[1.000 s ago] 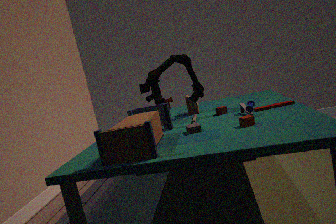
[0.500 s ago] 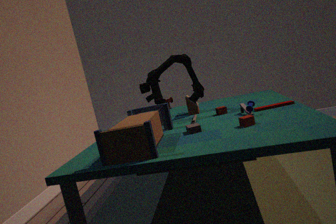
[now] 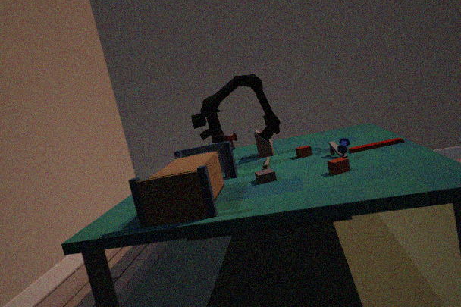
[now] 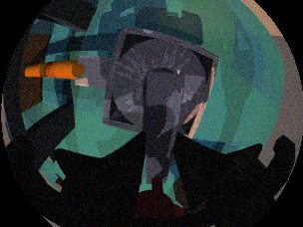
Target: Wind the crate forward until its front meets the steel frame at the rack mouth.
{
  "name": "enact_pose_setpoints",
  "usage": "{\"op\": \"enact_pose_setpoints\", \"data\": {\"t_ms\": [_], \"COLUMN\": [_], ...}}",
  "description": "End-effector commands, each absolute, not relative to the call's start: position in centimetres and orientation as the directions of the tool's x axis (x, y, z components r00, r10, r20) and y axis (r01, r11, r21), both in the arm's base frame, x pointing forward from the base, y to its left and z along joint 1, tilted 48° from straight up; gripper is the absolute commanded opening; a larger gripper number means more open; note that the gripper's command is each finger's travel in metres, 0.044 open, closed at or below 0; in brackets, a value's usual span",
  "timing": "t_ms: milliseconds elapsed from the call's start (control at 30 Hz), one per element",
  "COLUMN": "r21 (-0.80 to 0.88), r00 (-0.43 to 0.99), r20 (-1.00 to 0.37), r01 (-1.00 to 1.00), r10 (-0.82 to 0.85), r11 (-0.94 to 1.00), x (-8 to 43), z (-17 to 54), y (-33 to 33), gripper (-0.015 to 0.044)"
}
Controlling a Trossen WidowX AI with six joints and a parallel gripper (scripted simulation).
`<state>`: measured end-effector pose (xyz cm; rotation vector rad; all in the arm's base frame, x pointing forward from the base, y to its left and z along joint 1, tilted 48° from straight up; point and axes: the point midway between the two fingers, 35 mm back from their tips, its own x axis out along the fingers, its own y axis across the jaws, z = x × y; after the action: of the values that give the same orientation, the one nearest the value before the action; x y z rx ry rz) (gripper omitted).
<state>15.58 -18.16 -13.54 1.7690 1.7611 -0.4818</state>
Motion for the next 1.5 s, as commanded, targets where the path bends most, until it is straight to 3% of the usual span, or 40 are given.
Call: {"op": "enact_pose_setpoints", "data": {"t_ms": [0, 1467], "r21": [0.179, 0.142], "r00": [0.048, 0.052], "r20": [-0.633, -0.632], "r01": [0.980, 0.989], "r10": [0.773, 0.774], "r11": [0.086, 0.050], "x": [15.46, 15.67], "z": [-13.86, -13.83], "y": [-17.89, -17.84], "gripper": [0.0000, 0.0000]}}
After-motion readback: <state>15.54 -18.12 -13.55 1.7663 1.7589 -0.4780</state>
